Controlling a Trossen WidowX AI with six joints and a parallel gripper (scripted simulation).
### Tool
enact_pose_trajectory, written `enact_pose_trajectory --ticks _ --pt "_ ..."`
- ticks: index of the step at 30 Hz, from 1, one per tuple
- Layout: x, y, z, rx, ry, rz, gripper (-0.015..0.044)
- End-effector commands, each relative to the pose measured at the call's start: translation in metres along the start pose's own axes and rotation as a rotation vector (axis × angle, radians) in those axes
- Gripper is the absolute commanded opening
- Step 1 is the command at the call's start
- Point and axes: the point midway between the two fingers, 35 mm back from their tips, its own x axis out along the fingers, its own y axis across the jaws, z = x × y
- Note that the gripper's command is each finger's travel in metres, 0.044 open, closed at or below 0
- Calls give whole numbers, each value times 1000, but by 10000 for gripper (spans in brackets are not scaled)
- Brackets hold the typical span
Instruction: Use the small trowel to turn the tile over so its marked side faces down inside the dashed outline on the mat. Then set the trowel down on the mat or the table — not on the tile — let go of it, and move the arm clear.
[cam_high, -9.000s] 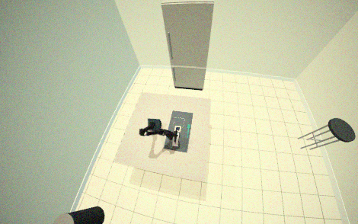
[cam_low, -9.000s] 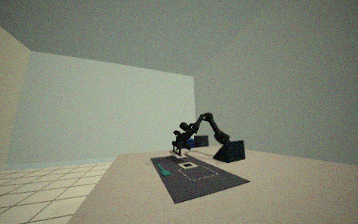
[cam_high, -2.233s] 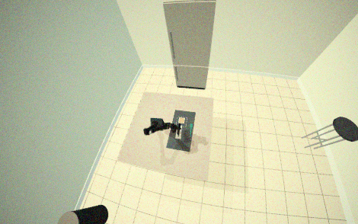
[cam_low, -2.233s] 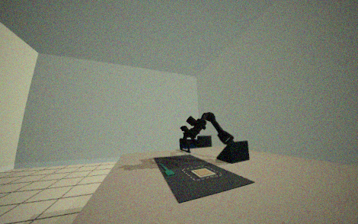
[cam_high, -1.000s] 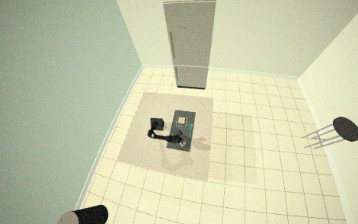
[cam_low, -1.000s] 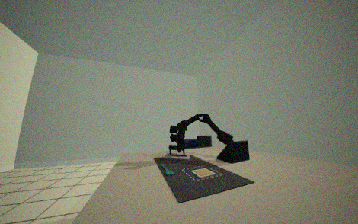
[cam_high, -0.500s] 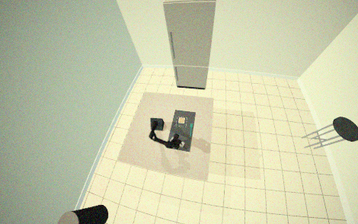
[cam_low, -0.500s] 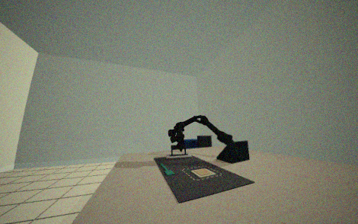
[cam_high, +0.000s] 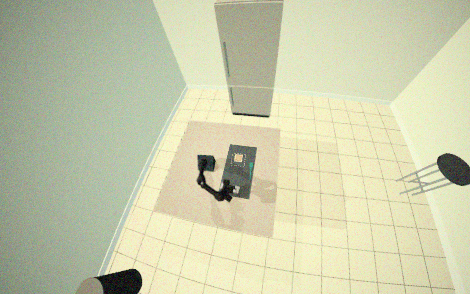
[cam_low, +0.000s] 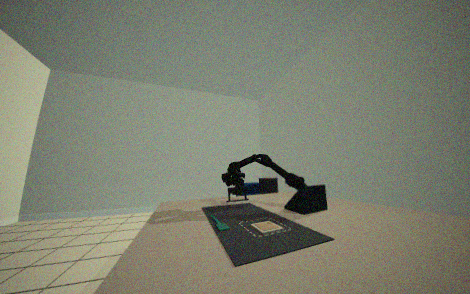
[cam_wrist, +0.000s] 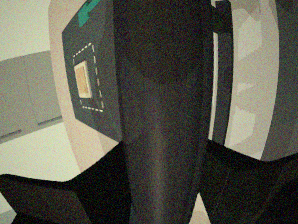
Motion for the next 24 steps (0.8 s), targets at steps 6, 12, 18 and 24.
enact_pose_trajectory --ticks 6,12,18,24 --pt "2 -2 1 -17 1 23 0" --pt "8 -9 1 -17 1 22 0" --pt "14 -16 1 -17 1 21 0" --pt "21 -24 1 -17 1 20 0"
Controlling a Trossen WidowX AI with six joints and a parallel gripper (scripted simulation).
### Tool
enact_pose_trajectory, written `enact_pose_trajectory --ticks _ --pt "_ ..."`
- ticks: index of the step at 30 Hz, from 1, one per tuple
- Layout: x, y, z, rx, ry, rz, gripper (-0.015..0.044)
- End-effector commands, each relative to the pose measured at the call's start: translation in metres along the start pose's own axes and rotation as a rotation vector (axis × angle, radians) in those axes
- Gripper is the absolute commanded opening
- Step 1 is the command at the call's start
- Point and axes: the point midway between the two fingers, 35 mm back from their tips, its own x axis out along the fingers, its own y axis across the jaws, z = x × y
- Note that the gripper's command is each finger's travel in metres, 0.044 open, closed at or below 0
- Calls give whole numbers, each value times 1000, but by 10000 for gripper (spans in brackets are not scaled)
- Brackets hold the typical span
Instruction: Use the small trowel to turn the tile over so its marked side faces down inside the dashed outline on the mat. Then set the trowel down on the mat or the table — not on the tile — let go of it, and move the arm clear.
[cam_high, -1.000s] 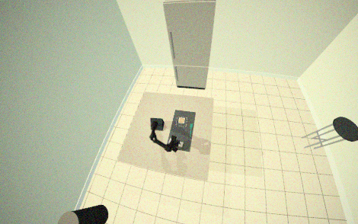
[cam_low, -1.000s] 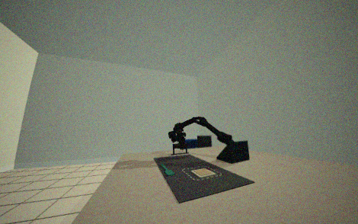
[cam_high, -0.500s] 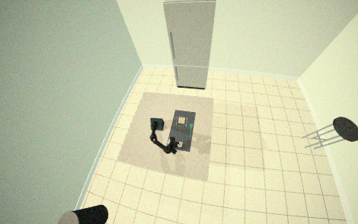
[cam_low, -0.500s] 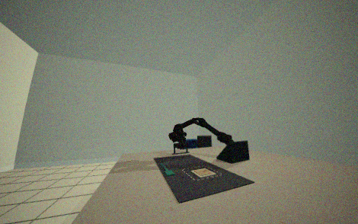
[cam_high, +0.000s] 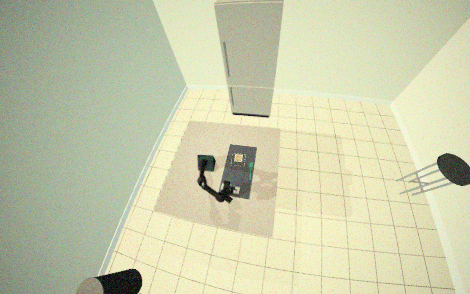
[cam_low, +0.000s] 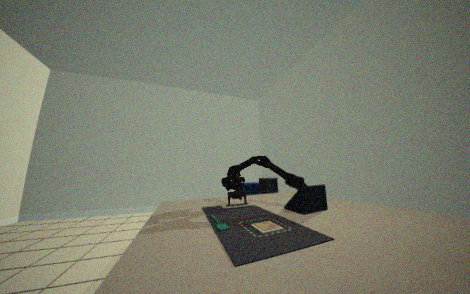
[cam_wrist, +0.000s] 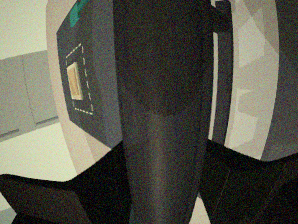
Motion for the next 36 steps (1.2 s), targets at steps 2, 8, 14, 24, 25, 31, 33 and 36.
enact_pose_trajectory --ticks 2,8,14,24,25,31,33,36 --pt "6 -2 0 -5 2 13 0" --pt "6 -3 0 -5 2 13 131" --pt "6 -3 0 -5 2 13 289" --pt "5 -3 0 -5 2 12 300" --pt "3 -3 0 -4 2 12 300" --pt "-19 -3 0 -2 0 9 300" --pt "-24 -3 0 -1 0 8 300" --pt "-28 5 -4 -1 0 8 300"
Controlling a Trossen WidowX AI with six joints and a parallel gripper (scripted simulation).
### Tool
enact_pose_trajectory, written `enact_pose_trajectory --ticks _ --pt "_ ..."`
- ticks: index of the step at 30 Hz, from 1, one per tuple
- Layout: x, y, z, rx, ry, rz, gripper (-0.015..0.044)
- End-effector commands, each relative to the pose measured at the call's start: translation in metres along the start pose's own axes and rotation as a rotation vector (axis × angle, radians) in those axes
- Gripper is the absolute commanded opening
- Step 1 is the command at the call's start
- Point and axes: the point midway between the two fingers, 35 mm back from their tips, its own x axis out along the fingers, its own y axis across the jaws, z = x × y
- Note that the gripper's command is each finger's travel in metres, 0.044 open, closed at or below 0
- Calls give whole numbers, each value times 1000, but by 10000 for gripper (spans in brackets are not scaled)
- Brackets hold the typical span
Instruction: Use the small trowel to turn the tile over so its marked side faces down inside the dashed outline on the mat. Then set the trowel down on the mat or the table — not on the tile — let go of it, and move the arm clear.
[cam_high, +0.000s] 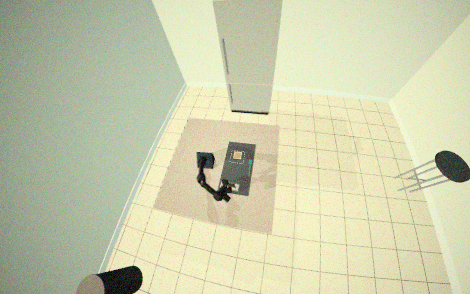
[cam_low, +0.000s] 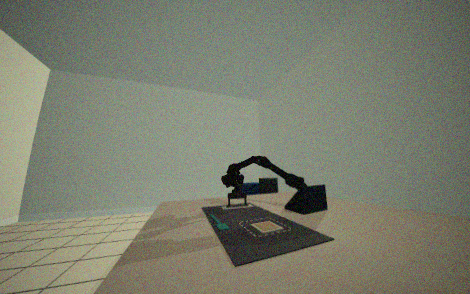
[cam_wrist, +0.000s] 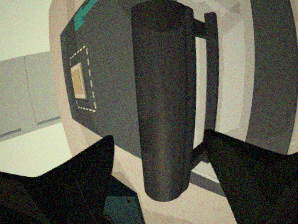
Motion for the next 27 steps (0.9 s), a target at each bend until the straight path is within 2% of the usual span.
enact_pose_trajectory --ticks 1,8,27 --pt "-6 17 -8 1 8 6 300" --pt "-23 89 -57 2 6 11 300" --pt "-23 91 -58 2 6 11 300"
